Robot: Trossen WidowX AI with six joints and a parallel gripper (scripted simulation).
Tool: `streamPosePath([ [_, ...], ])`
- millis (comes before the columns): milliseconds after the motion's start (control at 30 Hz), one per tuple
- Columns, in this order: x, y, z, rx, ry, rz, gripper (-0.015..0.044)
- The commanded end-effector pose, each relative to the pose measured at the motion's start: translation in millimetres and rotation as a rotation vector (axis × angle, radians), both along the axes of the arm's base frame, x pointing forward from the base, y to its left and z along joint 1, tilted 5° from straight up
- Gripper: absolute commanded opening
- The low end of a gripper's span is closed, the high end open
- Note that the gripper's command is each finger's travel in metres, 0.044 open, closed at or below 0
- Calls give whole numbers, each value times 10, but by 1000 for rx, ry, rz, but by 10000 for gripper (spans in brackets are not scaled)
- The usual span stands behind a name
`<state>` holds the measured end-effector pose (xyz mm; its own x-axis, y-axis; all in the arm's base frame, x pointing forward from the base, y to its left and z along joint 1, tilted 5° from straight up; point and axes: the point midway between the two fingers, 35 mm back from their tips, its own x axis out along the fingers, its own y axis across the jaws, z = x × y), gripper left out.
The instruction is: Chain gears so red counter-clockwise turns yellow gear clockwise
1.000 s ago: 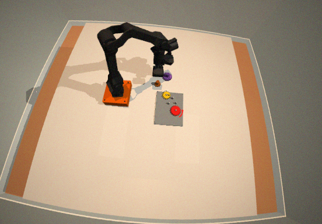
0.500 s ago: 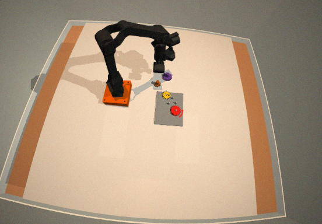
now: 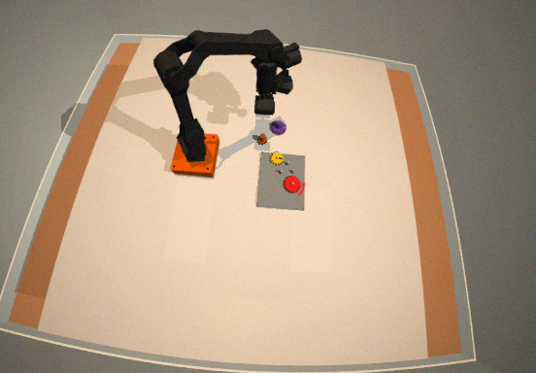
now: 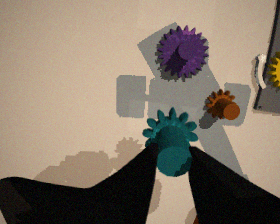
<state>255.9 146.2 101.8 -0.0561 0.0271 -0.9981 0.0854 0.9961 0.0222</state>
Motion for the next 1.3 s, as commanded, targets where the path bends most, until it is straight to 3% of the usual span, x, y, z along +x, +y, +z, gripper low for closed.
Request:
streamPosePath([
  [0,-3,1,93,3,-4,-3,0],
  [467,-47,-22,406,2,-3,-3,0],
  [1267,359,-435,202,-11,-31,-35,0],
])
